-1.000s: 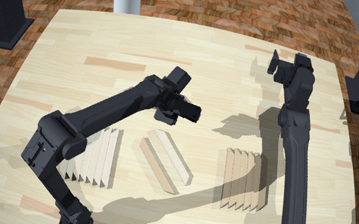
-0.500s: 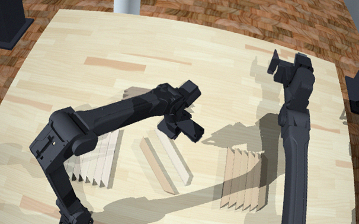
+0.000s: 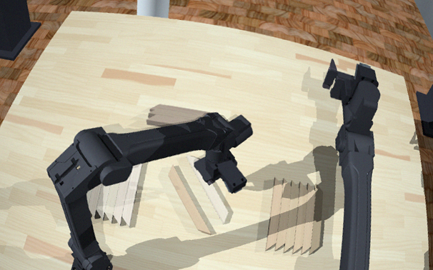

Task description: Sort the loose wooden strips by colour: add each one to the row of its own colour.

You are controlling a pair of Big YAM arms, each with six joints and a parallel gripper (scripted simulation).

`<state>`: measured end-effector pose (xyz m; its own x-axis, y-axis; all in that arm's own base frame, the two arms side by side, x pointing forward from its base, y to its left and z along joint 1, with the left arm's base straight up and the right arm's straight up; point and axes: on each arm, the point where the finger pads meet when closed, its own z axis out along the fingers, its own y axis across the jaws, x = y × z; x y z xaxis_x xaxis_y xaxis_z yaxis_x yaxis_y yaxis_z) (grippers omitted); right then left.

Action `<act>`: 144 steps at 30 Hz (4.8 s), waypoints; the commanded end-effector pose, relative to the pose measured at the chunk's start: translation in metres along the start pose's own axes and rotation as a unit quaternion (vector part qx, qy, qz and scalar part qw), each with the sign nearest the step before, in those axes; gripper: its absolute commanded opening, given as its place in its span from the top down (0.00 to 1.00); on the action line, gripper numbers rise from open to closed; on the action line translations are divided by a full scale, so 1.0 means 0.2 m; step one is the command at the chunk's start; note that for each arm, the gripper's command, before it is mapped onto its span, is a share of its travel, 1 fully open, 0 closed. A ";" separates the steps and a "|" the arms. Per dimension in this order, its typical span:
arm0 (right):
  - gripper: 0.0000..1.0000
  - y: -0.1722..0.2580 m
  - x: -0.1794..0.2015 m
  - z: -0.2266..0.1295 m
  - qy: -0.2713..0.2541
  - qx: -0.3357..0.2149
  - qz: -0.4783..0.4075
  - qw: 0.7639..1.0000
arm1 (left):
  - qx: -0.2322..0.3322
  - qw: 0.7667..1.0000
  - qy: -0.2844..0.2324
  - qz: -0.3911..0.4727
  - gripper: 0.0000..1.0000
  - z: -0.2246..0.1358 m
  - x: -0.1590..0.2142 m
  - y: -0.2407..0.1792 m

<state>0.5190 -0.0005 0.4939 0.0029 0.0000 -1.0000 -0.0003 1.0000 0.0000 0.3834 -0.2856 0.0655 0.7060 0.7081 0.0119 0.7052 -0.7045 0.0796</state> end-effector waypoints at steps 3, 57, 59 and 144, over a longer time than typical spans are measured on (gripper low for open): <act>0.00 0.01 -0.23 0.02 -0.036 0.000 -0.006 0.999 | 0.030 0.996 -0.007 0.081 0.58 0.04 -0.11 0.04; 0.00 0.02 -0.09 -0.04 -0.019 -0.002 -0.005 1.000 | 0.047 0.996 -0.011 0.071 1.00 0.32 -0.13 -0.07; 0.00 0.02 -0.08 -0.04 -0.018 -0.002 -0.005 1.000 | 0.047 0.996 -0.011 0.071 1.00 0.32 -0.13 -0.07; 0.00 0.03 -0.21 0.02 -0.032 -0.004 -0.004 0.999 | 0.039 0.911 0.011 -0.410 1.00 0.09 0.18 -0.29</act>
<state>0.5192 -0.0005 0.4938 0.0019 0.0000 -1.0000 0.0001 1.0000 0.0000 0.3718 -0.2207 0.0542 0.0412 0.9991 -0.0070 0.9991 -0.0411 0.0097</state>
